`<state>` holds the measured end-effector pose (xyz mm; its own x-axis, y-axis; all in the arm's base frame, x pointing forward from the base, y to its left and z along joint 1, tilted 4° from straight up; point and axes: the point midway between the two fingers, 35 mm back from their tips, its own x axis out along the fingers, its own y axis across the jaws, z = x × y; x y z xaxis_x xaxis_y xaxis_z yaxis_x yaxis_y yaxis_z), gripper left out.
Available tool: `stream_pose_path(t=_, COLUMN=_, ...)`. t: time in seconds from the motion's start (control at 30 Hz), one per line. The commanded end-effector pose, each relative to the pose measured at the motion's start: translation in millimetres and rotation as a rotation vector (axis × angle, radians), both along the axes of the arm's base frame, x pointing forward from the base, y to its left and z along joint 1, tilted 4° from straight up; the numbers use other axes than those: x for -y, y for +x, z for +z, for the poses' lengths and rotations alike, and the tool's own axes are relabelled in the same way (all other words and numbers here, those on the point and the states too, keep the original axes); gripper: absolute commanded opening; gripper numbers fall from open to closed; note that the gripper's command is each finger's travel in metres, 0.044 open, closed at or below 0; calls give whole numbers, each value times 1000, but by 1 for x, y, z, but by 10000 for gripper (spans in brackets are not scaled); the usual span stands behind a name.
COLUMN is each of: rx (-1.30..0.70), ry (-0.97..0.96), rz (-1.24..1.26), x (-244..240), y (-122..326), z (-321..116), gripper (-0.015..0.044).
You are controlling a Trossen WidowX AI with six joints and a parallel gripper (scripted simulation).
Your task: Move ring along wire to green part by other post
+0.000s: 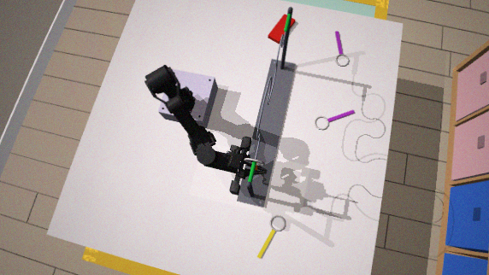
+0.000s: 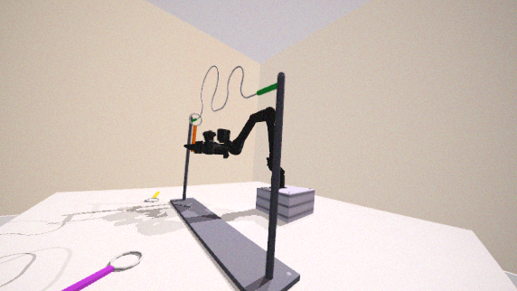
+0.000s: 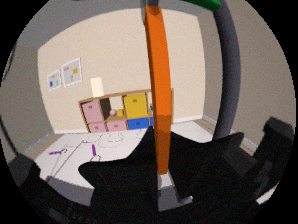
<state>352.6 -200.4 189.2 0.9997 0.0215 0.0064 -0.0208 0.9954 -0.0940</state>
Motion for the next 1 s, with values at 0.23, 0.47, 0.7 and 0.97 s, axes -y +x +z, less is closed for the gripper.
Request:
stream_pose_path(t=0.23, rx=2, ry=12, rz=1, x=-12, y=0, z=0, gripper=-150)
stream_pose_path(t=0.47, rx=1, ry=30, rz=1, x=-21, y=0, z=-1, gripper=-150)
stream_pose_path(t=0.7, rx=0, ry=73, rz=1, x=-34, y=-1, z=-2, gripper=-150)
stream_pose_path(t=0.97, rx=-2, ry=163, rz=2, x=-53, y=-1, z=-2, gripper=-150)
